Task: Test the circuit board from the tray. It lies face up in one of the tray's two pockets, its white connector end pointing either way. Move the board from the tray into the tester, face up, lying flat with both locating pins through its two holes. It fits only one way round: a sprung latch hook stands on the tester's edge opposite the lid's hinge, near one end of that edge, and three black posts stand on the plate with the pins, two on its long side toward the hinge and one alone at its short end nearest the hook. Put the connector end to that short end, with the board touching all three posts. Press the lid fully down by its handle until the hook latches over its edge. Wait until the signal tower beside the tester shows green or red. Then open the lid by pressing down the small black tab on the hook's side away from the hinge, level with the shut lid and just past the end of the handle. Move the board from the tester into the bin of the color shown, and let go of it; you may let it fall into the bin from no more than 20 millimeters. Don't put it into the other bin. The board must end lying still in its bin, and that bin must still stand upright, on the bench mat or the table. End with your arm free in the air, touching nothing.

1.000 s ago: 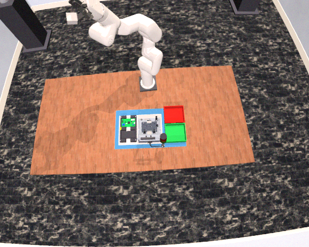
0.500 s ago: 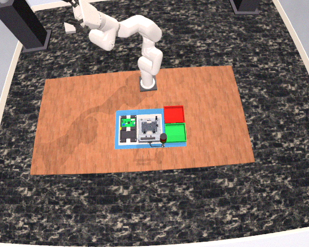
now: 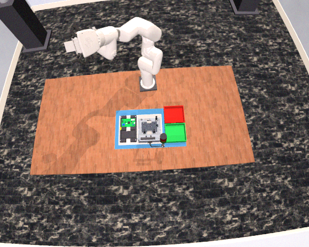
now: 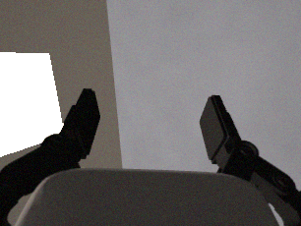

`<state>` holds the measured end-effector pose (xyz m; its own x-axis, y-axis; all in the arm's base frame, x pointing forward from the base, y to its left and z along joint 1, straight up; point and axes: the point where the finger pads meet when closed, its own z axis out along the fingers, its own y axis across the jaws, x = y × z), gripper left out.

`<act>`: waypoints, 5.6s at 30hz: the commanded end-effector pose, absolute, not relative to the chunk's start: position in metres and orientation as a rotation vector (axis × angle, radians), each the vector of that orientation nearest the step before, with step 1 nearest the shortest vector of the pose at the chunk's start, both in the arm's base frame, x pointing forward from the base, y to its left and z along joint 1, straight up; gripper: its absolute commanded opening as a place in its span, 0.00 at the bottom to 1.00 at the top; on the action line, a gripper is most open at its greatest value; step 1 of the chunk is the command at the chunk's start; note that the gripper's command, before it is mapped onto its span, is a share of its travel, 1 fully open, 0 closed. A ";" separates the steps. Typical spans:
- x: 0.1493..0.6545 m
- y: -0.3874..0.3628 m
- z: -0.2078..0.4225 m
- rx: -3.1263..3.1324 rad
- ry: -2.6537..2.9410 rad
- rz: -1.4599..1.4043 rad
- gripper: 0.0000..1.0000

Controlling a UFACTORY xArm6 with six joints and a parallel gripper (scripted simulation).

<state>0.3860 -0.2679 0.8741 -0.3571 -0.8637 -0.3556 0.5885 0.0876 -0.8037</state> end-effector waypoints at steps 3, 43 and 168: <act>0.428 -0.265 0.832 -0.521 1.310 -1.589 1.00; 0.547 -0.179 0.564 -1.827 1.509 -1.373 1.00; 0.362 -0.175 0.320 -2.192 2.251 -0.001 1.00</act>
<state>0.3616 -0.1744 0.3179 -0.0268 -0.9996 -0.0011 -0.9996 0.0268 0.0036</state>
